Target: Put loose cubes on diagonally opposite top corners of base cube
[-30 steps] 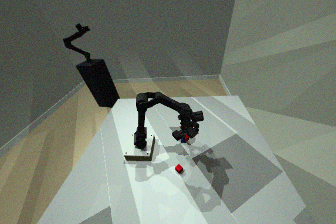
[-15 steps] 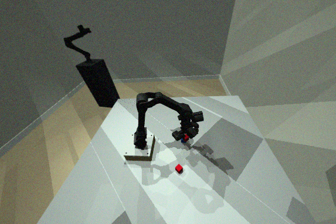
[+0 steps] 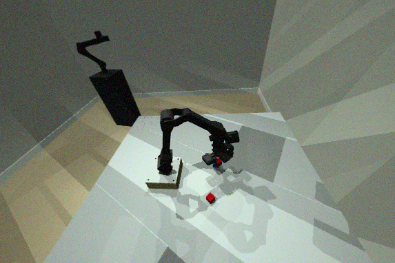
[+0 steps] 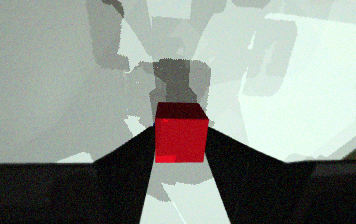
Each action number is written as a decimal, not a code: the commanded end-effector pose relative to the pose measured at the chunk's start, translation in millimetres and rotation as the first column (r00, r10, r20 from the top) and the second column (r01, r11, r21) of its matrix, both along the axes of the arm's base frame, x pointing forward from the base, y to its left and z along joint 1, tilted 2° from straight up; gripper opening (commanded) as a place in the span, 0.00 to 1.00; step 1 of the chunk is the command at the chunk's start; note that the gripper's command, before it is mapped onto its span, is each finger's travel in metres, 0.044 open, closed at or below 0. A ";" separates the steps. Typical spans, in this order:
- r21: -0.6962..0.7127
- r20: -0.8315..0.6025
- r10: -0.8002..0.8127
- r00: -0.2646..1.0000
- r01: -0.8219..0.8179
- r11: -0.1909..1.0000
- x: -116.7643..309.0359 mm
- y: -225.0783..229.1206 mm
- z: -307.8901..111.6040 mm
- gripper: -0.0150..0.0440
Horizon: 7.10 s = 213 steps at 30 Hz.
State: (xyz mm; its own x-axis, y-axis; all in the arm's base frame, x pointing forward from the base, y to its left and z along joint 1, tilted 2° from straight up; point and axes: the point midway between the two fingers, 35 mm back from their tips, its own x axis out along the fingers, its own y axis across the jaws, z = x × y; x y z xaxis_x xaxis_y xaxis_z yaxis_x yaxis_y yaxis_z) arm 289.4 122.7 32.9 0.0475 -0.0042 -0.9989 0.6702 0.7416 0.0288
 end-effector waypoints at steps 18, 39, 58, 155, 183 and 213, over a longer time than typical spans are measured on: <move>0.000 0.000 0.000 1.000 0.000 1.000 -1.1 0.3 25.2 0.60; -0.027 -0.009 0.468 0.884 -0.468 0.883 10.6 -59.9 40.9 0.70; -0.048 -0.049 0.940 0.339 -0.940 0.337 5.0 -150.2 60.4 0.70; -0.039 -0.079 0.987 -0.138 -0.989 -0.142 -4.7 -208.5 22.9 0.43; -0.042 -0.060 0.998 -0.012 -0.999 -0.015 -7.8 -179.7 71.5 0.43; -0.026 -0.023 0.883 0.468 -0.884 0.468 -4.5 -100.7 67.2 0.43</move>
